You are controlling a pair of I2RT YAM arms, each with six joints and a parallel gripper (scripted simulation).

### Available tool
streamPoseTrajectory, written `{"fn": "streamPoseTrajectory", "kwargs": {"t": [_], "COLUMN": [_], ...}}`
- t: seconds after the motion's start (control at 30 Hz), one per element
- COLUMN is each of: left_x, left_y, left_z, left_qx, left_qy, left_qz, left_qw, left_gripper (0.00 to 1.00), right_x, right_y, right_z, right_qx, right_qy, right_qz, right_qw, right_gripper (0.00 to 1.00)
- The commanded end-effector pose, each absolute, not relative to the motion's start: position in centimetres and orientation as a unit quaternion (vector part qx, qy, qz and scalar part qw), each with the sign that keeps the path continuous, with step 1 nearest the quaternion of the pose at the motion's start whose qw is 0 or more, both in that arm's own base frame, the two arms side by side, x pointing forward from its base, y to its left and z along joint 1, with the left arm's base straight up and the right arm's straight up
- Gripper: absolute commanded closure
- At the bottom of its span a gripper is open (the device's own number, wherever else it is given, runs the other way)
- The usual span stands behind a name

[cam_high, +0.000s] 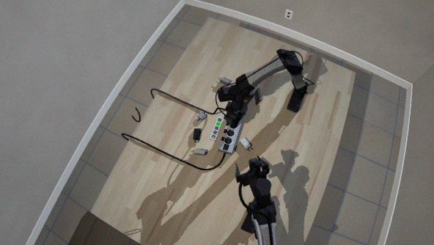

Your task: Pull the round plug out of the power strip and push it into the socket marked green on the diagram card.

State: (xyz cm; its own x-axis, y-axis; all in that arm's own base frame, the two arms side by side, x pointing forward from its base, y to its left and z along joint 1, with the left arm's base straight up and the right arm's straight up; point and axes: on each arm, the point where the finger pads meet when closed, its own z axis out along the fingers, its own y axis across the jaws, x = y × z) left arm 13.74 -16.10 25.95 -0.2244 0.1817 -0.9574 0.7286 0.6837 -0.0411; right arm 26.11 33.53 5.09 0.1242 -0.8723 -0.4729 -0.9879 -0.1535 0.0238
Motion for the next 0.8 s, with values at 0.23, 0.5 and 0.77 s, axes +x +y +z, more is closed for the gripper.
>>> {"fn": "streamPoseTrajectory", "kwargs": {"t": [0.23,0.5,0.77], "left_x": [13.7,13.7,13.7], "left_y": [-16.1,-16.1,-16.1], "left_z": [25.6,25.6,25.6], "left_qx": [0.305,0.305,0.305], "left_qy": [0.747,0.747,0.747], "left_qz": [-0.251,-0.251,-0.251], "left_qw": [0.535,0.535,0.535], "left_gripper": [0.00,0.00,0.00], "right_x": [26.5,26.6,26.8], "right_y": [34.6,34.0,34.3], "right_z": [7.4,5.5,5.3], "right_qx": [-0.736,-0.731,-0.733], "right_qy": [0.629,0.635,0.627], "right_qz": [0.189,0.191,0.188], "right_qw": [0.166,0.161,0.185], "right_gripper": [0.67,0.67,0.67]}}
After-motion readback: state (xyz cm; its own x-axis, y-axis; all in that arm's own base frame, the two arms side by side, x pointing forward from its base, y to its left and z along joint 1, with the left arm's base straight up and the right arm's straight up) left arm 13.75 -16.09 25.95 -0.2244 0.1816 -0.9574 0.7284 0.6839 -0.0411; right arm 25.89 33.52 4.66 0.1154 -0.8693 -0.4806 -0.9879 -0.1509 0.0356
